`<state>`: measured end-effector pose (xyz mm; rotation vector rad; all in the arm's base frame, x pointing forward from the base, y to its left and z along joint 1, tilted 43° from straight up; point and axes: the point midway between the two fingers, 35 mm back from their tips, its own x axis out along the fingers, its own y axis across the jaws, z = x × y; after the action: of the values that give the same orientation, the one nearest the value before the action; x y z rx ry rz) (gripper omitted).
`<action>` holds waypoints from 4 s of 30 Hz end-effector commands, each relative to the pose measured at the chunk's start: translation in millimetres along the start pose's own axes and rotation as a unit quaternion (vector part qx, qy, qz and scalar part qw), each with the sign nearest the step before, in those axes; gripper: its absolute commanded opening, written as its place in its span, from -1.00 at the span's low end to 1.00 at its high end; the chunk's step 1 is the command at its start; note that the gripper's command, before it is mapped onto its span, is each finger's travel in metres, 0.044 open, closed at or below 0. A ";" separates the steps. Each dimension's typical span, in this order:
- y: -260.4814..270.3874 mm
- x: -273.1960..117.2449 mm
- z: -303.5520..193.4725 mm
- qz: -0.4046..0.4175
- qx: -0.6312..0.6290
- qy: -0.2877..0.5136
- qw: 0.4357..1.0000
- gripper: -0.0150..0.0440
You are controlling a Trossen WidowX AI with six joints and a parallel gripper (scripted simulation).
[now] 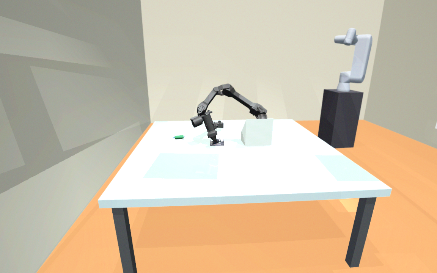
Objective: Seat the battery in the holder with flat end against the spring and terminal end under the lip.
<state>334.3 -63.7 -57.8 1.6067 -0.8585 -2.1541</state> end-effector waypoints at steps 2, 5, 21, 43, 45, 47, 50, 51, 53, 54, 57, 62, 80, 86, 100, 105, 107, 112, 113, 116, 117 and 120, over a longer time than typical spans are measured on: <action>-1.9 1.1 -5.5 -0.003 0.002 0.020 1.000 -0.21; -2.0 1.6 -5.3 -0.003 0.001 0.027 1.000 -0.21; -1.9 3.7 -3.4 -0.005 -0.003 0.060 0.998 -0.21; 0.1 6.0 0.7 -0.007 -0.009 0.104 0.995 -0.21; 0.4 6.2 1.1 -0.007 -0.009 0.107 0.994 -0.21; 0.6 6.5 1.5 -0.008 -0.010 0.111 0.994 -0.21; 1.0 7.0 2.1 -0.008 -0.010 0.117 0.993 -0.21; 1.1 7.1 2.3 -0.008 -0.010 0.119 0.993 -0.21; 1.4 7.4 2.7 -0.009 -0.011 0.123 0.992 -0.21; 1.5 7.6 2.9 -0.009 -0.011 0.125 0.992 -0.21; 1.9 8.0 3.5 -0.009 -0.012 0.131 0.991 -0.21; 2.5 8.6 4.4 -0.010 -0.012 0.141 0.990 -0.21; 4.1 10.5 9.3 -0.013 -0.014 0.163 0.986 -0.21; 4.4 11.2 12.8 -0.014 -0.015 0.166 0.986 -0.21; 5.2 12.5 20.5 -0.016 -0.015 0.173 0.985 -0.21; 5.3 12.7 20.3 -0.017 -0.015 0.175 0.984 -0.21; 5.4 12.9 20.3 -0.017 -0.015 0.175 0.984 -0.21; 5.4 13.3 20.2 -0.018 -0.016 0.175 0.984 -0.21; 5.3 13.6 20.2 -0.018 -0.016 0.175 0.984 -0.21; 5.3 14.0 20.2 -0.018 -0.016 0.174 0.984 -0.21; 5.3 14.2 20.2 -0.018 -0.016 0.174 0.984 -0.21; 5.2 14.5 20.2 -0.018 -0.016 0.174 0.984 -0.21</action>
<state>311.0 -70.3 -60.9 1.9217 -0.6901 -1.8156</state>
